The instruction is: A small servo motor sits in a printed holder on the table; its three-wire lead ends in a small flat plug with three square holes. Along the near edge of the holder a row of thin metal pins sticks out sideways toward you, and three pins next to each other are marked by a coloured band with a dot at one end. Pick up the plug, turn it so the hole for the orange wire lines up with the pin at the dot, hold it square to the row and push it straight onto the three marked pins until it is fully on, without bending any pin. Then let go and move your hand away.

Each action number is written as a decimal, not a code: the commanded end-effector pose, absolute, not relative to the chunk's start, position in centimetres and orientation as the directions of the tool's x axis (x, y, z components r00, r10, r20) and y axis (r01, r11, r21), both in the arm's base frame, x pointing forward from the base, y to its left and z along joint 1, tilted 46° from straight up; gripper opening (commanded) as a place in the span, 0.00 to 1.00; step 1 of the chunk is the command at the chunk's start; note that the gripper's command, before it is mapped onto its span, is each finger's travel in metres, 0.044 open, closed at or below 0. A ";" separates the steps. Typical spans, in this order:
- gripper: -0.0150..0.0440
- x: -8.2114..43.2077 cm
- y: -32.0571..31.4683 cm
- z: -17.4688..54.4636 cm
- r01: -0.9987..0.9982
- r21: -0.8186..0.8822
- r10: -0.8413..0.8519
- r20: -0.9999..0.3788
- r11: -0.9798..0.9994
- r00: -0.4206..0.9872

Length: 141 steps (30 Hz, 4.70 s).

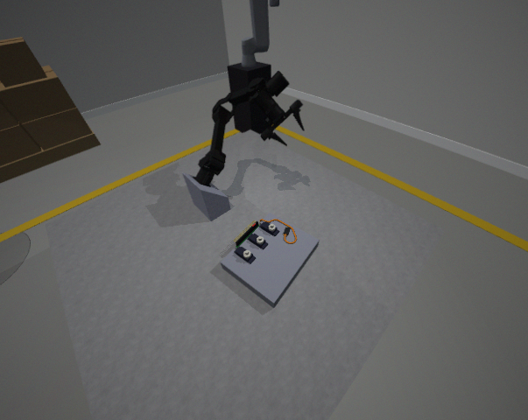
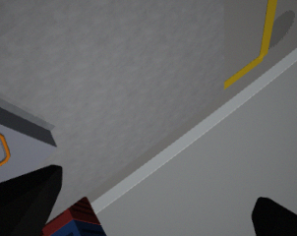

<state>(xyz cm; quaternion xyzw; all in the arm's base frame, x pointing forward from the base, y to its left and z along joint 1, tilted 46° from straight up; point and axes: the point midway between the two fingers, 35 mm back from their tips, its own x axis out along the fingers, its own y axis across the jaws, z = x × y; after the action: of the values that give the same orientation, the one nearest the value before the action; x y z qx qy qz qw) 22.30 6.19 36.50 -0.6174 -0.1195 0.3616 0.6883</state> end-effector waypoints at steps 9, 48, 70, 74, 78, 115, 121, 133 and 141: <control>0.53 22.8 6.0 36.2 -0.372 -0.928 0.627 -0.285 0.008 0.725; 0.45 27.5 3.7 34.0 -0.433 -0.795 0.425 -0.248 0.424 0.871; 0.45 29.2 2.6 33.5 -0.359 -0.675 0.319 -0.190 0.645 0.929; 0.45 29.5 2.4 33.4 -0.338 -0.644 0.297 -0.176 0.686 0.938; 0.45 29.8 2.3 33.3 -0.316 -0.613 0.276 -0.162 0.724 0.947; 0.45 31.9 0.1 32.5 -0.009 -0.030 0.010 0.039 0.999 0.999; 0.45 33.5 0.8 31.0 -0.067 -0.157 0.057 -0.065 0.985 0.996; 0.45 36.9 2.3 26.8 -0.300 -0.399 0.176 -0.318 0.866 0.932; 0.45 38.6 3.3 23.6 -0.496 -0.483 0.260 -0.475 0.722 0.840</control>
<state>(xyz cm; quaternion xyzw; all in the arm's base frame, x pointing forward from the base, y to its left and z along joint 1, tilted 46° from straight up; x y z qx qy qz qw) 38.10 3.02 24.48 -0.2862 0.1779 0.1809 0.9240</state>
